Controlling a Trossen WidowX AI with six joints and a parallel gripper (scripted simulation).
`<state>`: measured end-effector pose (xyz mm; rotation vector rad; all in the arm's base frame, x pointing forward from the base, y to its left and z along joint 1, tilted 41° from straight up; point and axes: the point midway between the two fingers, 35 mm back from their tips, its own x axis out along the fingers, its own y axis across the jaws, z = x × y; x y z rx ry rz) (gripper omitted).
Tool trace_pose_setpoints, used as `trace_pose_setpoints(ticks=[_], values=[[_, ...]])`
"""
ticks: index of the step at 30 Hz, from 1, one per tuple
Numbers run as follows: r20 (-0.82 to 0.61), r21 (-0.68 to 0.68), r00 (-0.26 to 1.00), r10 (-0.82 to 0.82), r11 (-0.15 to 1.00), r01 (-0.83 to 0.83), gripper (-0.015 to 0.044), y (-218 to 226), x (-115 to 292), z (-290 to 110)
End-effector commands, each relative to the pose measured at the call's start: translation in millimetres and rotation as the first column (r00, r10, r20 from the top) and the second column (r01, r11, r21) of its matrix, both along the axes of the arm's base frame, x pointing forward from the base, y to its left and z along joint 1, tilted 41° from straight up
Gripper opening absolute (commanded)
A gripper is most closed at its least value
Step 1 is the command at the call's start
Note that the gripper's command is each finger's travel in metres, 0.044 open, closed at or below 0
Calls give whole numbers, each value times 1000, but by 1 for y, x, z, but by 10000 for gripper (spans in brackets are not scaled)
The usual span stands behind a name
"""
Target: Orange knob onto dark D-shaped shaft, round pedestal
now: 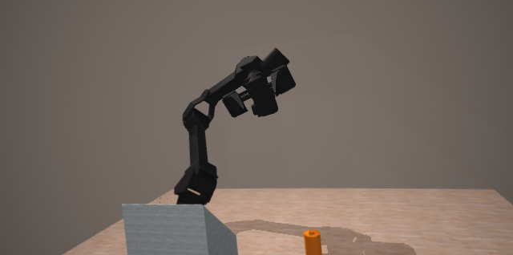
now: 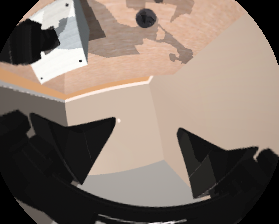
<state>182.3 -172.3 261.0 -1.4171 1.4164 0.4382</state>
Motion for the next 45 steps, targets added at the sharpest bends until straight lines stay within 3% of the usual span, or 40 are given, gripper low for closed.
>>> trace_pose_setpoints(ticks=[1, 4, 9, 12, 15, 19, 24, 34, 45], values=[[0, 0, 1000, 0, 1000, 0, 426, 0, 0, 0], [35, 75, 999, -27, 997, 25, 440, 7, 12, -10], [84, 443, 969, -230, 880, 171, 440, 48, 60, -58], [-3, 646, 918, -397, 700, 305, 440, 77, 82, -87], [-198, 774, 817, -542, 425, 470, 440, 113, 96, -114], [-442, 769, 661, -606, 122, 627, 440, 148, 105, -136], [-727, 592, 392, -564, -224, 774, 440, 184, 113, -158], [-742, 575, 373, -557, -243, 781, 440, 184, 115, -161], [-742, 576, 373, -556, -244, 780, 440, 213, 121, -195]])
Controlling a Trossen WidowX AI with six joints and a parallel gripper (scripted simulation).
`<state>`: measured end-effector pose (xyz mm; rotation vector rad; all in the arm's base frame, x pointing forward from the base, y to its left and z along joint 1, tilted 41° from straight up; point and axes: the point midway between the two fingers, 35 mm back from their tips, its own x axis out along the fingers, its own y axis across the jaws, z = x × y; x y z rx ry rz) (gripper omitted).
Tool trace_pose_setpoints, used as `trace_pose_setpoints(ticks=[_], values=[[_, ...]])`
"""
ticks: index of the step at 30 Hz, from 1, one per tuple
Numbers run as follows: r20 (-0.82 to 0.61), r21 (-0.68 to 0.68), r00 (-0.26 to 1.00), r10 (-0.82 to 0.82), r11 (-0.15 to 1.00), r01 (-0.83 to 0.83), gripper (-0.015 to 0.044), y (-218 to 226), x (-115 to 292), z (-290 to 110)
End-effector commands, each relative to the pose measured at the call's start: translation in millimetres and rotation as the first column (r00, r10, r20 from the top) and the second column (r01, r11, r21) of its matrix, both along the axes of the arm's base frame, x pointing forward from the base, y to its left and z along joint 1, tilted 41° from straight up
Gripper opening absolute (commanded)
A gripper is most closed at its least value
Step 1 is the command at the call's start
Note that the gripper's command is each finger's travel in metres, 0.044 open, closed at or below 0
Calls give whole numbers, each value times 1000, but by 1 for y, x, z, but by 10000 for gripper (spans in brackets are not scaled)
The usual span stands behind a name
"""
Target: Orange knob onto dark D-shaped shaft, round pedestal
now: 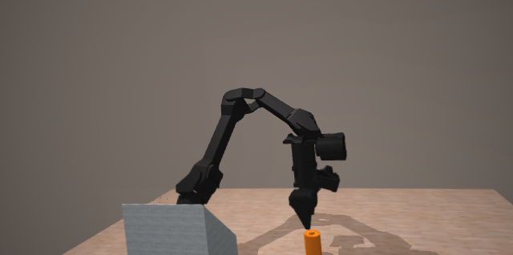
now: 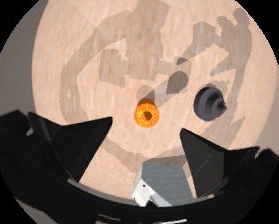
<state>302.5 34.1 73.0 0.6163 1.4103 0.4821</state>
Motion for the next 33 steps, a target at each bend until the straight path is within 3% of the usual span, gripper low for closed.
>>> trace_pose_setpoints(ticks=[1, 33], values=[[-3, 5, 1000, 0, 1000, 0, 440, 9, 2, -9], [-4, 5, 1000, 2, 1000, -2, 440, 39, 9, -45]])
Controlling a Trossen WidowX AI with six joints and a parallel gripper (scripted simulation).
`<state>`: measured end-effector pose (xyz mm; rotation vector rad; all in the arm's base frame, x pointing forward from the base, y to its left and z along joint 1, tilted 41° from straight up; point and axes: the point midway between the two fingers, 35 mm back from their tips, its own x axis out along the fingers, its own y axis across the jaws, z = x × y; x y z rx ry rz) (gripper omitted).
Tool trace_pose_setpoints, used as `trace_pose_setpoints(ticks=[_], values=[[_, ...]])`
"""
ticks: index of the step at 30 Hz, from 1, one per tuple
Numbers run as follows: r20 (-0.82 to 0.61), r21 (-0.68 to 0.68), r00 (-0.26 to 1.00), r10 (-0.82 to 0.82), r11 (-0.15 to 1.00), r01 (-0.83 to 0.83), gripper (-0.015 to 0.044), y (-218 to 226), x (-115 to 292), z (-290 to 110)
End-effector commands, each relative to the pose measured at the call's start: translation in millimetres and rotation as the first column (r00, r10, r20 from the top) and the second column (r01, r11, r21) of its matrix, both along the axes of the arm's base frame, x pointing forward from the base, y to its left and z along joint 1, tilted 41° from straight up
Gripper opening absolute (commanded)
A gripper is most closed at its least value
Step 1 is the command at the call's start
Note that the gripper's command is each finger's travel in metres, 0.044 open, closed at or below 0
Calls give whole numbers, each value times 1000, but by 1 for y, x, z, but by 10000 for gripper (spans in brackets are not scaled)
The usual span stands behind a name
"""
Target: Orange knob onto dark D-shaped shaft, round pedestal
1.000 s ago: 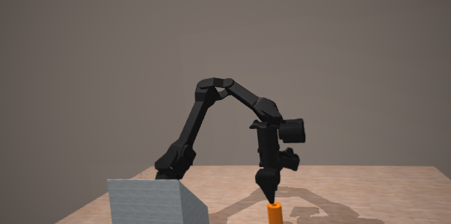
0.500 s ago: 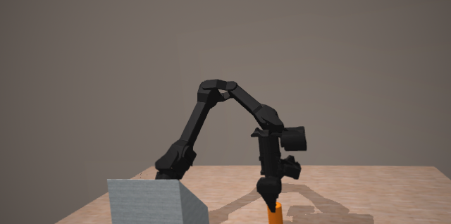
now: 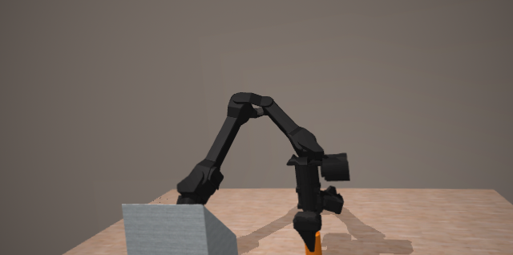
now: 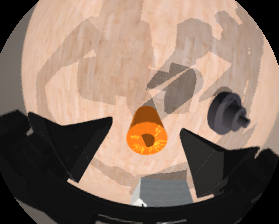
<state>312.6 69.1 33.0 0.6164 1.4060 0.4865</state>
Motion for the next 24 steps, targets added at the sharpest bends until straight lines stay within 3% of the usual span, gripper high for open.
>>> trace_pose_setpoints(ticks=[1, 15, 24], values=[[-9, 2, 1000, 1, 1000, -1, 440, 5, -1, -6], [-8, 5, 1000, -1, 1000, 1, 440, 19, -1, -20], [-8, 5, 1000, -1, 1000, 1, 204, 19, -1, -20]])
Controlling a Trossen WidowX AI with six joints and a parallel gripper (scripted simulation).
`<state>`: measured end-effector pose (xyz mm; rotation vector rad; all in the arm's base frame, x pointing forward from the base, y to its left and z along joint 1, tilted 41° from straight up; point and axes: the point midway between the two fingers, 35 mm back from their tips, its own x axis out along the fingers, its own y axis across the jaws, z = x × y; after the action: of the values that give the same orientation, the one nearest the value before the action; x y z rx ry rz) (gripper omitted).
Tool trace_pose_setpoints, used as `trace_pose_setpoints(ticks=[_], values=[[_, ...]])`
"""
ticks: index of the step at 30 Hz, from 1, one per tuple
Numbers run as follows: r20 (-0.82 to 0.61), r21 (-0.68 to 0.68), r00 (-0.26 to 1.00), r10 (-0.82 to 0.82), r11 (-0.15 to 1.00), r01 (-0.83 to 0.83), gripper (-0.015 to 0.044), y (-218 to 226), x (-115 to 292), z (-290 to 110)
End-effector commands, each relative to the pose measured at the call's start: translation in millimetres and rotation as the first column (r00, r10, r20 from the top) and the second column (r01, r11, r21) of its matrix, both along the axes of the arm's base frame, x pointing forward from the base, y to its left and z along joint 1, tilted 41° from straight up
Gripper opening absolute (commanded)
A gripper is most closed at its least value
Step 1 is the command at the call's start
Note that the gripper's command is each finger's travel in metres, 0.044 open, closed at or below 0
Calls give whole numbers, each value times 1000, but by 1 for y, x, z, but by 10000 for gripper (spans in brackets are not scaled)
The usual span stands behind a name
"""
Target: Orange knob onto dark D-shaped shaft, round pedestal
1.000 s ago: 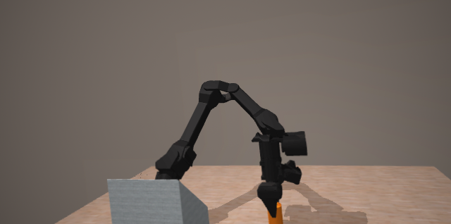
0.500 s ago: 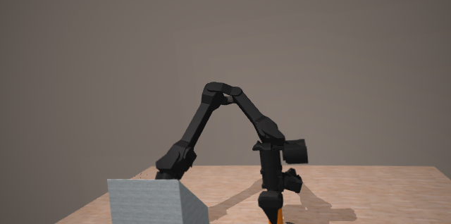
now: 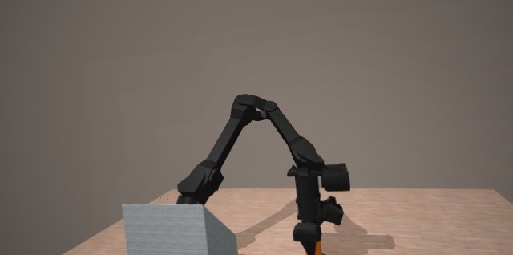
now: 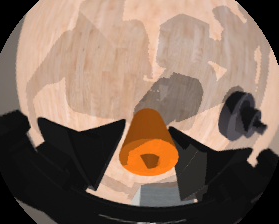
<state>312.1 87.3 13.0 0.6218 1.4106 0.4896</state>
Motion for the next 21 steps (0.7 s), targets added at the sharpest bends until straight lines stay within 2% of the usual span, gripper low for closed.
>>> trace_pose_setpoints(ticks=[1, 6, 12, 21], values=[[-2, 0, 1000, -2, 1000, 2, 177, 1, 0, 0], [-2, 0, 1000, -2, 1000, 2, 144, 1, 0, 0], [33, -22, 999, 11, 1000, -10, 0, -17, 5, 8], [15, -23, 1000, 5, 1000, -5, 0, -53, 3, 49]])
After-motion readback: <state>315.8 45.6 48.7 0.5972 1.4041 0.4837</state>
